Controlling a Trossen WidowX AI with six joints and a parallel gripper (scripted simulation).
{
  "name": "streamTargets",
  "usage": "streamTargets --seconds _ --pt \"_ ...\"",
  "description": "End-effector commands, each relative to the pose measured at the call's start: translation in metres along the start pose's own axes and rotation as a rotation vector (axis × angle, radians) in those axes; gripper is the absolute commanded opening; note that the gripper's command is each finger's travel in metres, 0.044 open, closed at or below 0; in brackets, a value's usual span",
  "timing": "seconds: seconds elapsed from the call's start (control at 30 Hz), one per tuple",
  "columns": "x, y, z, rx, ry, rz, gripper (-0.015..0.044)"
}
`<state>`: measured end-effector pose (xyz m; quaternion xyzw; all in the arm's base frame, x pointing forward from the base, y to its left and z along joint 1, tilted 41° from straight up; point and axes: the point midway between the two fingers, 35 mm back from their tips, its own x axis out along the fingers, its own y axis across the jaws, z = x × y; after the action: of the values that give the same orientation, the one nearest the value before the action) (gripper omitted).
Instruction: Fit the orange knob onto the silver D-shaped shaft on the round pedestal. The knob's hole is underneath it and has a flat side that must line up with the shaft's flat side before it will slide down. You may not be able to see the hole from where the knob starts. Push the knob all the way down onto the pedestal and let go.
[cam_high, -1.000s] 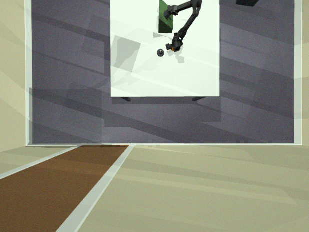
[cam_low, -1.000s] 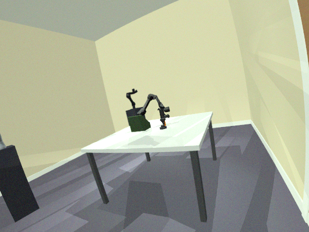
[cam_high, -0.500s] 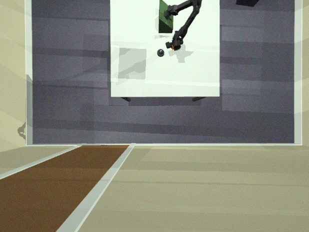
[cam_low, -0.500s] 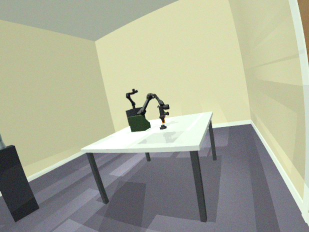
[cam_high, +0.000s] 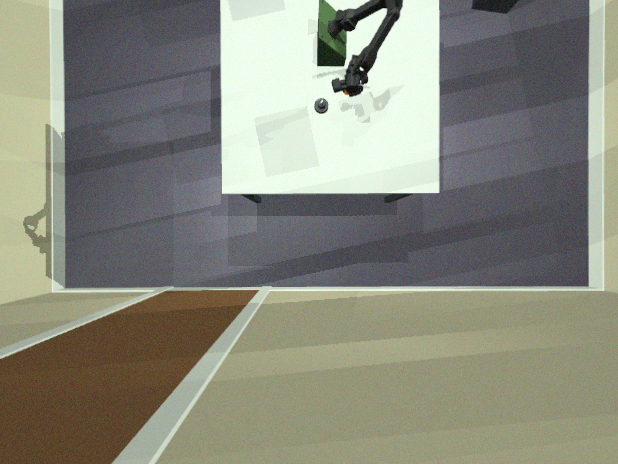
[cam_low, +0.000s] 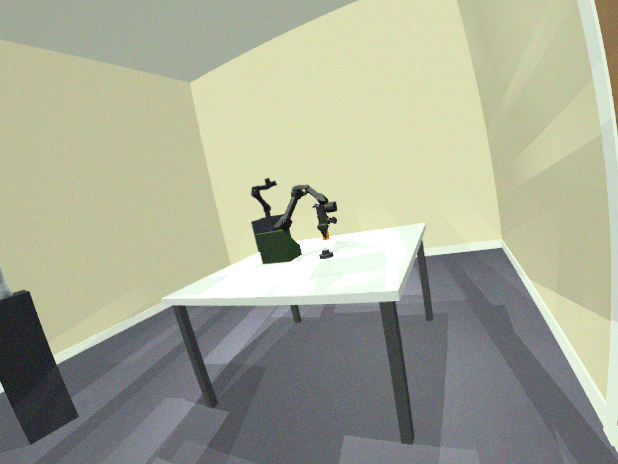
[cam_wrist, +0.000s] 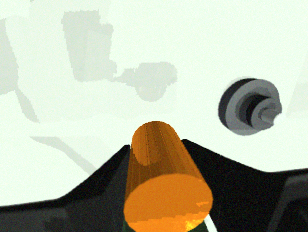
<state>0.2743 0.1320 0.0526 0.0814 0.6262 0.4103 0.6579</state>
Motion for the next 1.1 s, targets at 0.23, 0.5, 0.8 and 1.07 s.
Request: streamTargets --seconds 0.23,0.5,0.8,1.07 --pt "-0.039 -0.001 0.001 -0.010 -0.017 -0.006 0.0000" --pt "-0.059 -0.001 -0.003 -0.010 -0.019 -0.002 0.0000" --pt "-0.057 -0.008 -0.004 -0.010 -0.019 -0.002 0.0000" --pt "-0.050 -0.031 0.001 -0.010 -0.019 -0.004 0.0000"
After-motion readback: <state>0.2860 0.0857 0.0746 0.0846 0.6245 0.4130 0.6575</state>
